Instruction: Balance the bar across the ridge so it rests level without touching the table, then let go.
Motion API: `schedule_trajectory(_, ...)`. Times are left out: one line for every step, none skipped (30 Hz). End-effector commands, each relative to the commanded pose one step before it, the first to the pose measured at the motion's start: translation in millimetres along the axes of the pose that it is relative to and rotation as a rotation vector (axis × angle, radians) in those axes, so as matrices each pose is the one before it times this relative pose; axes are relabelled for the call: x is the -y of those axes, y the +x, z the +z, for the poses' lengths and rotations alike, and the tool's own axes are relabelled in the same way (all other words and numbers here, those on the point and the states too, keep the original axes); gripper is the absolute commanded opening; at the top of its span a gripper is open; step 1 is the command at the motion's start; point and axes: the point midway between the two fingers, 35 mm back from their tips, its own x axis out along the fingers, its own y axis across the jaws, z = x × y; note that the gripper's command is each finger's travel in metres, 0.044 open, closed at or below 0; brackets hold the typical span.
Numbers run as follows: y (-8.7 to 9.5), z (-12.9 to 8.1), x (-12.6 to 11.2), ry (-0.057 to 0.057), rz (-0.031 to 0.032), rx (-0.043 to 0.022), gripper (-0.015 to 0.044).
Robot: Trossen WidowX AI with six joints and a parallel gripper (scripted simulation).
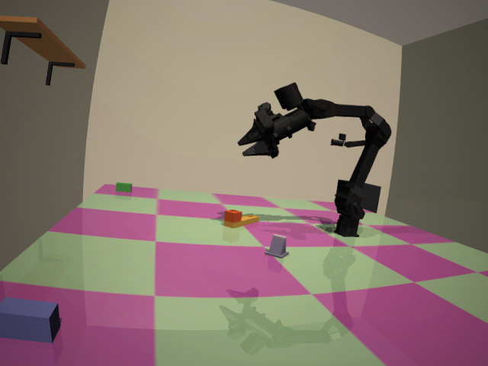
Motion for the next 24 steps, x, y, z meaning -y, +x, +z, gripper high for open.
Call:
schedule_trajectory(10.1,-4.35,8.81,0.102,-0.05116,-0.05732,0.0315)
schedule_trajectory(2.18,-0.26,2.32,0.0305,-0.01463,-0.01292,0.0315)
schedule_trajectory(2.17,-0.17,2.33,0.0307,-0.01496,-0.01255,0.0315)
schedule_trajectory(2.15,-0.09,2.33,0.0309,-0.01528,-0.01218,0.0315)
schedule_trajectory(2.14,0.0,2.33,0.031,-0.01558,-0.0118,0.0315)
schedule_trajectory(2.12,0.09,2.33,0.0312,-0.01588,-0.01141,0.0315)
schedule_trajectory(2.1,0.17,2.32,0.0314,-0.01616,-0.01101,0.0315)
schedule_trajectory(2.09,0.26,2.31,0.0315,-0.01643,-0.01061,0.0315)
schedule_trajectory(2.07,0.34,2.29,0.0317,-0.01668,-0.0102,0.0315)
schedule_trajectory(2.05,0.43,2.28,0.0319,-0.01694,-0.00979,0.0315)
schedule_trajectory(2.03,0.51,2.26,0.032,-0.01717,-0.00937,0.0315)
schedule_trajectory(2.01,0.59,2.23,0.0322,-0.0174,-0.00895,0.0315)
schedule_trajectory(2.0,0.67,2.2,0.0323,-0.01761,-0.00852,0.0315)
schedule_trajectory(1.98,0.75,2.17,0.0325,-0.01781,-0.00809,0.0315)
schedule_trajectory(1.96,0.83,2.14,0.0327,-0.018,-0.00766,0.0315)
schedule_trajectory(1.94,0.91,2.1,0.0328,-0.01817,-0.00722,0.0315)
schedule_trajectory(1.92,0.98,2.06,0.033,-0.01834,-0.00678,0.0315)
schedule_trajectory(1.9,1.05,2.02,0.0331,-0.01849,-0.00634,0.0315)
schedule_trajectory(1.88,1.12,1.98,0.0332,-0.01863,-0.00589,0.0315)
schedule_trajectory(1.86,1.19,1.93,0.0334,-0.01877,-0.00545,0.0315)
schedule_trajectory(1.83,1.26,1.88,0.0335,-0.01889,-0.005,0.0315)
schedule_trajectory(1.81,1.32,1.83,0.0337,-0.019,-0.00455,0.0315)
schedule_trajectory(1.79,1.39,1.77,0.0338,-0.01909,-0.0041,0.0315)
schedule_trajectory(1.77,1.45,1.72,0.0339,-0.01918,-0.00365,0.0315)
